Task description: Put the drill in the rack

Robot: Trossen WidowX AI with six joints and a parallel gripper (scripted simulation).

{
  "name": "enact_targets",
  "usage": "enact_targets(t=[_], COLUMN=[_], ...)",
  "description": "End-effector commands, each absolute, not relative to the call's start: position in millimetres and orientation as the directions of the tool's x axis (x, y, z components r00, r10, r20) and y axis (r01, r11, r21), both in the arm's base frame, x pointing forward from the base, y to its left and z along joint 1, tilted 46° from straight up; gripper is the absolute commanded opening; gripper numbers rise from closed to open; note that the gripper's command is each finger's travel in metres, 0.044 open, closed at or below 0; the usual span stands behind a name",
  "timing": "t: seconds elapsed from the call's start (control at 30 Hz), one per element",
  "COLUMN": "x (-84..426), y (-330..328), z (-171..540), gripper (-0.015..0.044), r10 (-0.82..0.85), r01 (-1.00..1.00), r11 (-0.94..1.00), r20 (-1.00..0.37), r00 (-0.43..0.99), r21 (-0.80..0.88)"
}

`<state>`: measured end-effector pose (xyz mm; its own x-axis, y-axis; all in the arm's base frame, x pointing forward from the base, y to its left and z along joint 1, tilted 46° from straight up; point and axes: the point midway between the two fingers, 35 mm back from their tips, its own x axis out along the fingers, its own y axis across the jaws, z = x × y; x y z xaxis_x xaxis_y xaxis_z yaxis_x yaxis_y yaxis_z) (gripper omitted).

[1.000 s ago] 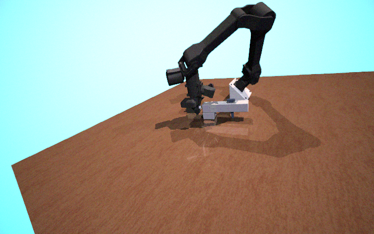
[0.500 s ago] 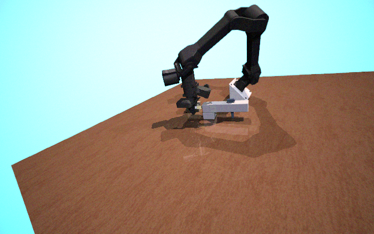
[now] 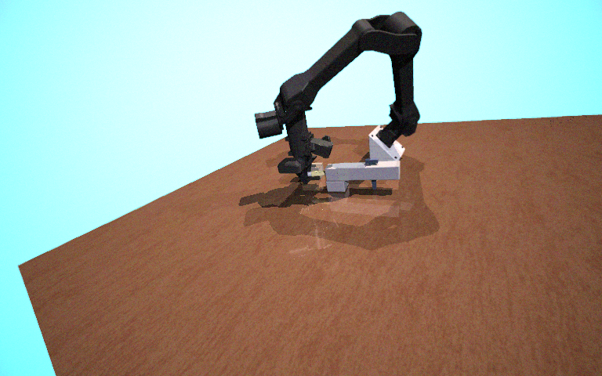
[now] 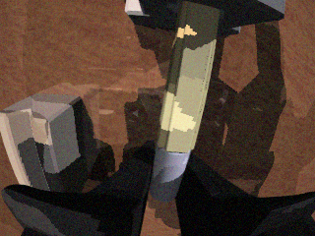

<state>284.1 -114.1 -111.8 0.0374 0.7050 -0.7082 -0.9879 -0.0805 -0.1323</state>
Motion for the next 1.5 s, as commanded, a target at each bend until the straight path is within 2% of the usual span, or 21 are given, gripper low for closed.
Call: enact_targets(t=[0.0, 0.4, 1.47], x=[284, 283, 283], y=[-113, -109, -99], z=[-111, -110, -104], gripper=[0.0131, 0.0440, 0.0440], r10=[0.705, 0.704, 0.705], r01=[-0.988, -0.988, -0.988], r11=[-0.081, -0.080, -0.080], r20=[-0.708, -0.709, -0.709], r00=[0.037, 0.038, 0.037], r21=[-0.132, -0.132, -0.132])
